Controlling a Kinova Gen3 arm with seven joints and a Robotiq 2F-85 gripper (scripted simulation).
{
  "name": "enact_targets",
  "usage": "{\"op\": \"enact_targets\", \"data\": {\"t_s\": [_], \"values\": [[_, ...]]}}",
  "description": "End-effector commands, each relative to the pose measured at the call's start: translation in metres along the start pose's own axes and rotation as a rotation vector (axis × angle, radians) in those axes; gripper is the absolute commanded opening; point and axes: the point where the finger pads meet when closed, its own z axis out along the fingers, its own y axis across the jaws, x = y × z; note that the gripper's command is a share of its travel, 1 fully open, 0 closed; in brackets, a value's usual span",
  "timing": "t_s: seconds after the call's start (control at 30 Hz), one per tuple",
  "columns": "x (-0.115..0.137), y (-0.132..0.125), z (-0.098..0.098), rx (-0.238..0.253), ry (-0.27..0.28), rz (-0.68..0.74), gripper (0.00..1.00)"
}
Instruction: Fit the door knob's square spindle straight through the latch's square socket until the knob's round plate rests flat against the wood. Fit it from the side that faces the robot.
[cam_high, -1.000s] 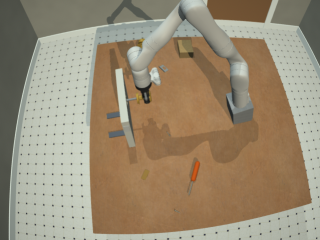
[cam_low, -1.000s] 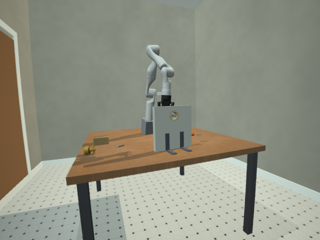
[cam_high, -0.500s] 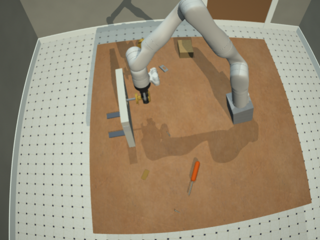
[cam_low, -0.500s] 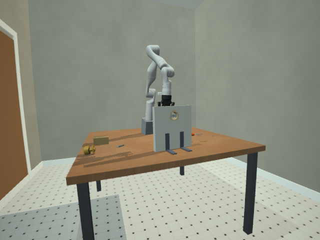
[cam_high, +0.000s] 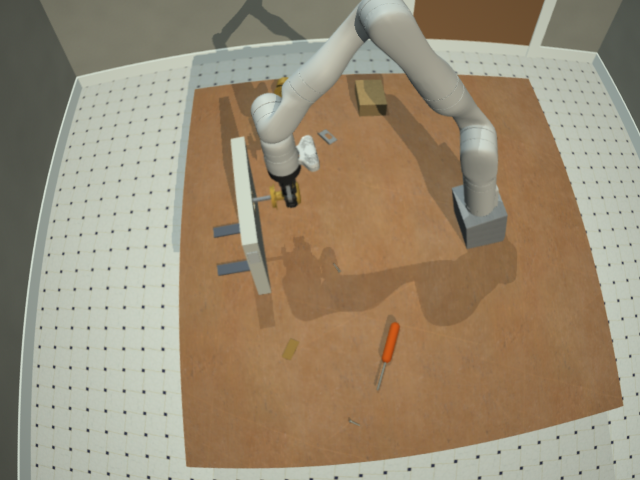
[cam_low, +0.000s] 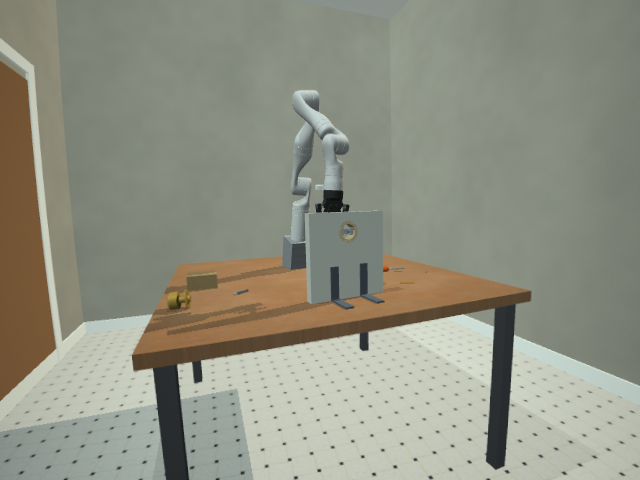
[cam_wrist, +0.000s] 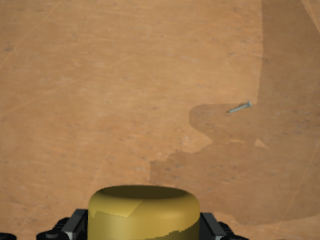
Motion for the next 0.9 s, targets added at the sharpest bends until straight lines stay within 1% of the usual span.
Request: {"op": "enact_targets", "data": {"t_s": [0.0,0.87], "values": [[-0.0022,0.0000,-0.0008,0.000,-0.002,0.000,0.63],[-0.0066,0.0000,-0.0011,0.000,-0.002,0.000,0.63]]}}
